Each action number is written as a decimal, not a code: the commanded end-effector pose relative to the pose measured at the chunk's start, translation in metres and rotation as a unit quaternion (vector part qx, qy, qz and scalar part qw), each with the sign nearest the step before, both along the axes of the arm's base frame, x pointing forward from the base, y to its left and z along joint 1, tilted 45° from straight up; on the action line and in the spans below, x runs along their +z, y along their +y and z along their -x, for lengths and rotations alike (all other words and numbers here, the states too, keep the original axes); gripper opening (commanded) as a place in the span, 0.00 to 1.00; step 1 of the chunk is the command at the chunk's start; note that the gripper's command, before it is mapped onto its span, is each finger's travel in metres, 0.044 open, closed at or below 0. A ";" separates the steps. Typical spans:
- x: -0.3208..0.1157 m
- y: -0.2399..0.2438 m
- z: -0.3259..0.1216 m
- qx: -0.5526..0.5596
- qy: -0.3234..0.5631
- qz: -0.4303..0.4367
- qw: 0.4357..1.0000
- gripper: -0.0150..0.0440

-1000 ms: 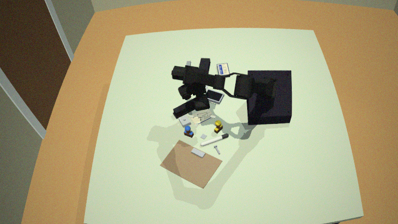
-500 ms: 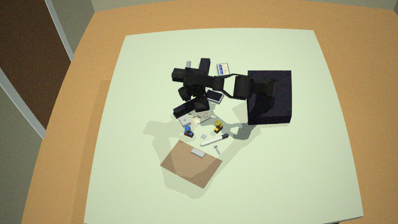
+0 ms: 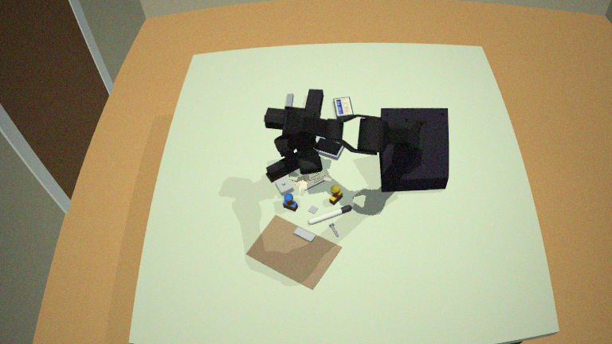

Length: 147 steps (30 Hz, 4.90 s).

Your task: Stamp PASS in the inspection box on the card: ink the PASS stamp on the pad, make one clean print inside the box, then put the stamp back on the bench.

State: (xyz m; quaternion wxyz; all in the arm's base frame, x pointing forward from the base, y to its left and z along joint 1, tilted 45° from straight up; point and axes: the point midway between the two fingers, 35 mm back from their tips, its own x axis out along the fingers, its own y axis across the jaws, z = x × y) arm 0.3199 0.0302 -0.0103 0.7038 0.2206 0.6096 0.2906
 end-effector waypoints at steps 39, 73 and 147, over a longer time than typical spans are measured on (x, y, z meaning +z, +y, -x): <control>-0.020 0.021 -0.001 -0.003 0.001 -0.003 1.000 0.25; -0.031 0.034 0.000 -0.004 0.000 -0.004 1.000 0.25; -0.033 0.035 -0.001 -0.004 0.000 -0.004 1.000 0.25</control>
